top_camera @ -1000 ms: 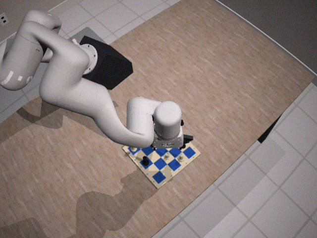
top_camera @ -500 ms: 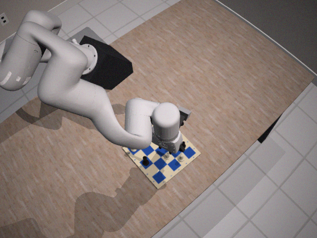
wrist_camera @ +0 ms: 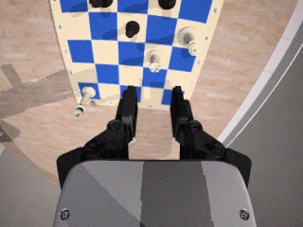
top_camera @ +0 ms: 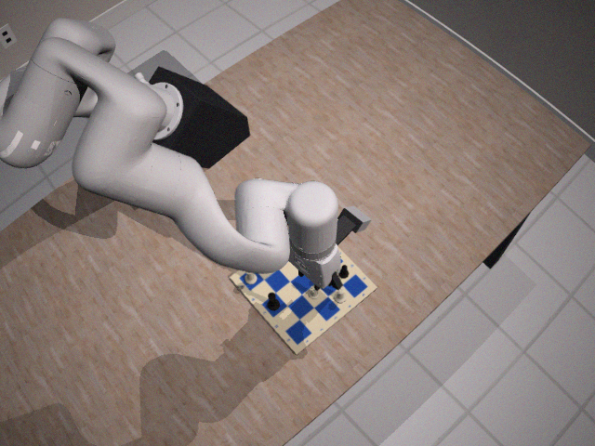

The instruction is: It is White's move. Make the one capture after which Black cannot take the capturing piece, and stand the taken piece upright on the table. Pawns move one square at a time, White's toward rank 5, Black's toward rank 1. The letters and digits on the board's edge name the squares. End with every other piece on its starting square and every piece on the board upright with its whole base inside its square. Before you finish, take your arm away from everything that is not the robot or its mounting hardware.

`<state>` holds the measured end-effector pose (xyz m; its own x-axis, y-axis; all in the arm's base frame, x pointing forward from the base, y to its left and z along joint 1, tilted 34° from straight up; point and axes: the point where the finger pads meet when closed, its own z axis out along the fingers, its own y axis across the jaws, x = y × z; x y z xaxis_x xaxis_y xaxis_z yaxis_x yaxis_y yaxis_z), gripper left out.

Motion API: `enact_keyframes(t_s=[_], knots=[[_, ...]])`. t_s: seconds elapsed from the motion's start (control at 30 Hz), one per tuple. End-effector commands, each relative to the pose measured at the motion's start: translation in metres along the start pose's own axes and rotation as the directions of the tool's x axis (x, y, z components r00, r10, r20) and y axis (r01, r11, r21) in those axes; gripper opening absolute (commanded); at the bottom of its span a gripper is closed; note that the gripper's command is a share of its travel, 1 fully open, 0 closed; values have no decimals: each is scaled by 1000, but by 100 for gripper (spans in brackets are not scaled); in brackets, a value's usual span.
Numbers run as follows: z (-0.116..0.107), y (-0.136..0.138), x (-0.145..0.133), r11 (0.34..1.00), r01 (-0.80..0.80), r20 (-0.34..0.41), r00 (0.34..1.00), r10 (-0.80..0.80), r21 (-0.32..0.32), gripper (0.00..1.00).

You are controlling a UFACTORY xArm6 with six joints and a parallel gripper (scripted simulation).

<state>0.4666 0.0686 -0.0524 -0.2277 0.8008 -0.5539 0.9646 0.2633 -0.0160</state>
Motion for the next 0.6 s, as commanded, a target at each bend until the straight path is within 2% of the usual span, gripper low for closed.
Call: enact_keyframes(t_s=[0.0, 0.57], knots=[[-1, 1, 0, 1000, -9, 5, 1000, 9, -9, 37], [1, 1, 0, 1000, -10, 5, 1000, 10, -9, 37]])
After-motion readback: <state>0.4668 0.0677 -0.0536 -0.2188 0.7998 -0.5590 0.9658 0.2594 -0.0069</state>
